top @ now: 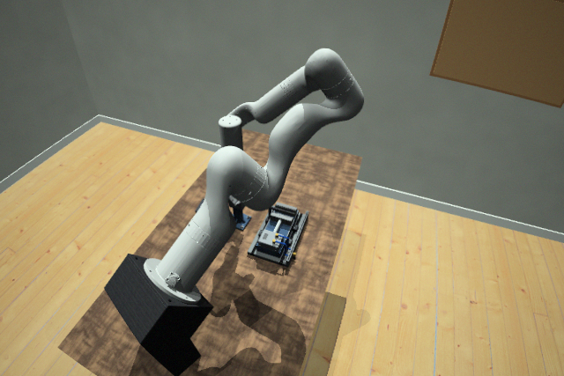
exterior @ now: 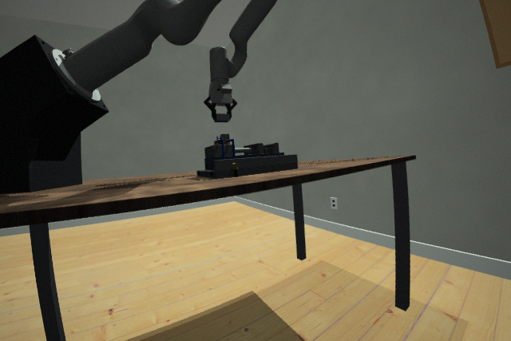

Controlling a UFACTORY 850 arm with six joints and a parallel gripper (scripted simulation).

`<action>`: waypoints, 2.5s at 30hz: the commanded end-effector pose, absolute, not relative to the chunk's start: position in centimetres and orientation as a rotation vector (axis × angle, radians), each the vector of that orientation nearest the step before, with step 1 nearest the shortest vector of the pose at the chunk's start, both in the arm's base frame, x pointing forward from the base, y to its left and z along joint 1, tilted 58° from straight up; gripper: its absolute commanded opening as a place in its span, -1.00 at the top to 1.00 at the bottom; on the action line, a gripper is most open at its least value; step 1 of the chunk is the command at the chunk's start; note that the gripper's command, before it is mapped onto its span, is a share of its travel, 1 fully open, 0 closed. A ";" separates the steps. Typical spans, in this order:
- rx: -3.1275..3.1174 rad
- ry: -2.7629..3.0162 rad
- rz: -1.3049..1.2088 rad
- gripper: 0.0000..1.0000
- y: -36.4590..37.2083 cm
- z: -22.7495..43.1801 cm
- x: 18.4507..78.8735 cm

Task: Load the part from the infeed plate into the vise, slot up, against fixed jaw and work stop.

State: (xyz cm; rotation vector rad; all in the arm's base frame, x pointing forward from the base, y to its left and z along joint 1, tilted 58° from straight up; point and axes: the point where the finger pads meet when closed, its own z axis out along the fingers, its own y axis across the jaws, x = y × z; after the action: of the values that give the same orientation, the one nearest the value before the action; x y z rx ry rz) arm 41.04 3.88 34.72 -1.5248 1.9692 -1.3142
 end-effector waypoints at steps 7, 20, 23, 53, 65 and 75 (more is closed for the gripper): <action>-1.524 1.969 -1.314 1.00 3.9 34.8 41.1; -1.524 1.970 -1.316 1.00 3.9 34.8 41.1; -1.523 1.970 -1.316 1.00 3.9 34.7 41.1; -1.482 2.034 -1.425 1.00 4.0 34.7 41.2; -1.443 2.085 -1.516 1.00 4.1 34.7 41.2; -1.400 2.134 -1.608 1.00 4.2 34.6 41.3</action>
State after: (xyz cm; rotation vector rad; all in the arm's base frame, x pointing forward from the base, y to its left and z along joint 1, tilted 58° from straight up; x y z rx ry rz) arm 41.22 4.16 34.61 -1.4123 2.1219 -1.5846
